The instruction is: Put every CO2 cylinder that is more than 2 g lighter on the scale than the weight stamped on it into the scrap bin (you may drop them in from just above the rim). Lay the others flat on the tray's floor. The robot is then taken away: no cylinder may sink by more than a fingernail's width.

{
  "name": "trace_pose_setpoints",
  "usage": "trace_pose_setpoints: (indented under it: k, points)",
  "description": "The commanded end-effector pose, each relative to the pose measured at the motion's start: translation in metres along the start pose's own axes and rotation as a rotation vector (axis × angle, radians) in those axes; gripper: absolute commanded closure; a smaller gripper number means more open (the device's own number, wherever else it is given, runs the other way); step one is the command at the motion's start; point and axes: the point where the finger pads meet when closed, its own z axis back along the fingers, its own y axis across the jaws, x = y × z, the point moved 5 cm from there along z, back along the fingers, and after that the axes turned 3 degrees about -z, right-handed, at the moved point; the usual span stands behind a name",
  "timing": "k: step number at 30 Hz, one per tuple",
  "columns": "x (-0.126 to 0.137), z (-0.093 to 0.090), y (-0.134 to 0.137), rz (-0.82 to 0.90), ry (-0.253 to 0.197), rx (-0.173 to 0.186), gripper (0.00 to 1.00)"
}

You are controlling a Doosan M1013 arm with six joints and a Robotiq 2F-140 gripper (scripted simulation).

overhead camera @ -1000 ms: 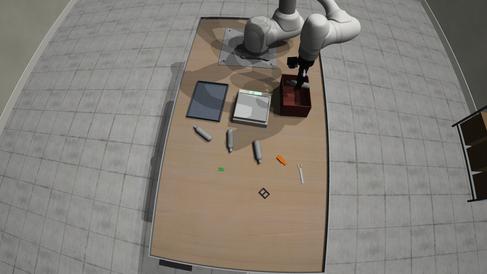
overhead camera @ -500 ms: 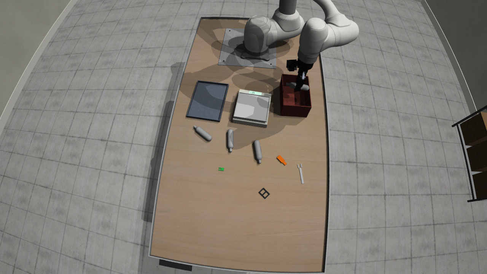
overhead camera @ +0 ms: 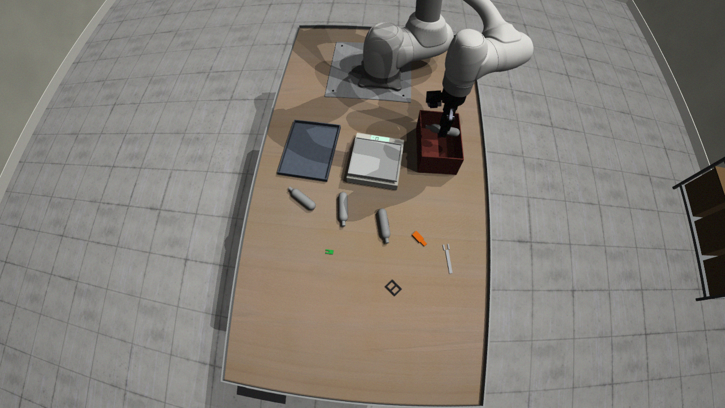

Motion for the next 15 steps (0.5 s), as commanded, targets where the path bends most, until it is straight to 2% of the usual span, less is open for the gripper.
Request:
trace_pose_setpoints:
  k: [1,6,7,15]
  points:
    - [0.0003,0.0004,-0.0002,0.0,-0.001,-0.001,0.9]
    - [0.0003,0.0004,-0.0002,0.0,-0.001,-0.001,0.9]
    - [0.0003,0.0004,-0.0002,0.0,-0.001,-0.001,0.59]
    - [0.0003,0.0004,-0.0002,0.0,-0.001,-0.001,0.59]
